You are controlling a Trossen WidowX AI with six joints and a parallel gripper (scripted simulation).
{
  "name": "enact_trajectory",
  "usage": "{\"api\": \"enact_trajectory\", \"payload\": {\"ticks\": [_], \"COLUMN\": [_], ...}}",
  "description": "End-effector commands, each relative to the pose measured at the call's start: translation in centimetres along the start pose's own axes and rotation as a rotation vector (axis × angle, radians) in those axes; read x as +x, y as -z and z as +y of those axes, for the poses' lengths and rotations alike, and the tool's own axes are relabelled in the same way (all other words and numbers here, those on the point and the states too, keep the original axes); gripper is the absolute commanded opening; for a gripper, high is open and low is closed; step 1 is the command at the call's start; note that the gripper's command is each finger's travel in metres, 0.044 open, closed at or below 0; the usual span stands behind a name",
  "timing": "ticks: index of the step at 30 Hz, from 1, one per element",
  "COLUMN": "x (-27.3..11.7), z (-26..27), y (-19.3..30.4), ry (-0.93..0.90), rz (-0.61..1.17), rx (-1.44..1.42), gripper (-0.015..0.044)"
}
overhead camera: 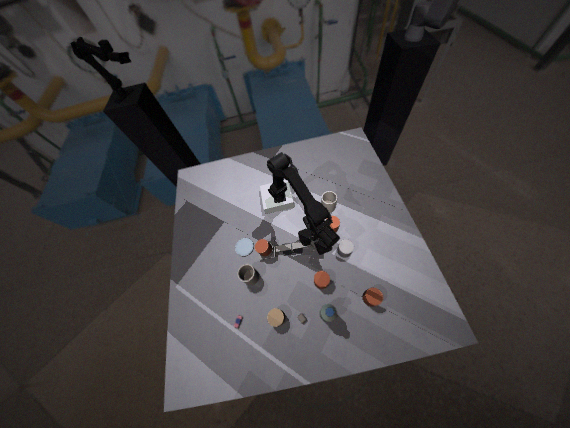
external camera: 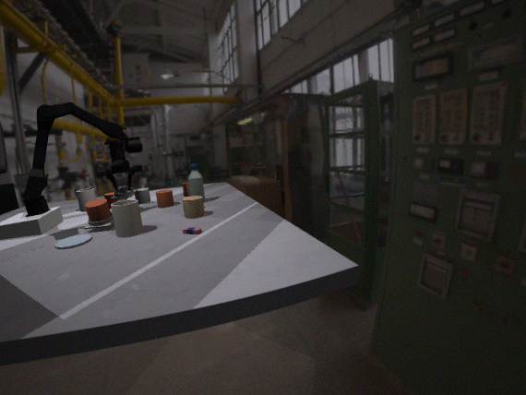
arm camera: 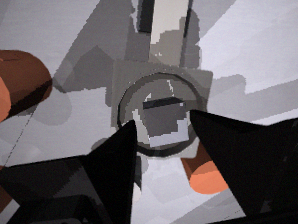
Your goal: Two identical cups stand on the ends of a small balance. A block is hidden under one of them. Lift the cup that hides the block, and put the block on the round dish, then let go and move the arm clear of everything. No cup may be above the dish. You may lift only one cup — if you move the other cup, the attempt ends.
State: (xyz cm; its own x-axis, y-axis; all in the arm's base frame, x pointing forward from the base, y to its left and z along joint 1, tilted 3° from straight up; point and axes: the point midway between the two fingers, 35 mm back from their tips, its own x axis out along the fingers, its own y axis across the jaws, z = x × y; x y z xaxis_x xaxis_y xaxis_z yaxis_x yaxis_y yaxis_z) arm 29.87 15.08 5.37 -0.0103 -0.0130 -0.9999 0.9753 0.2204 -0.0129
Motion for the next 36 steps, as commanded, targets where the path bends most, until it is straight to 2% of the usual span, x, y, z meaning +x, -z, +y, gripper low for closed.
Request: {"api": "enact_trajectory", "payload": {"ticks": [1, 9, 13, 30, 36], "x": [0.5, 0.5, -0.2, -8.7, -9.0], "z": [0.0, 0.0, 0.1, 0.1, 0.1], "y": [-0.1, -0.1, -0.1, 0.0, -0.1], "ry": [0.006, 0.006, 0.006, 0.006, 0.006], "rz": [-0.007, -0.007, -0.007, -0.006, -0.006], "rx": [0.006, 0.006, 0.006, 0.006, 0.005], "gripper": [0.0155, 0.0102, 0.0, 0.0, 0.0]}}
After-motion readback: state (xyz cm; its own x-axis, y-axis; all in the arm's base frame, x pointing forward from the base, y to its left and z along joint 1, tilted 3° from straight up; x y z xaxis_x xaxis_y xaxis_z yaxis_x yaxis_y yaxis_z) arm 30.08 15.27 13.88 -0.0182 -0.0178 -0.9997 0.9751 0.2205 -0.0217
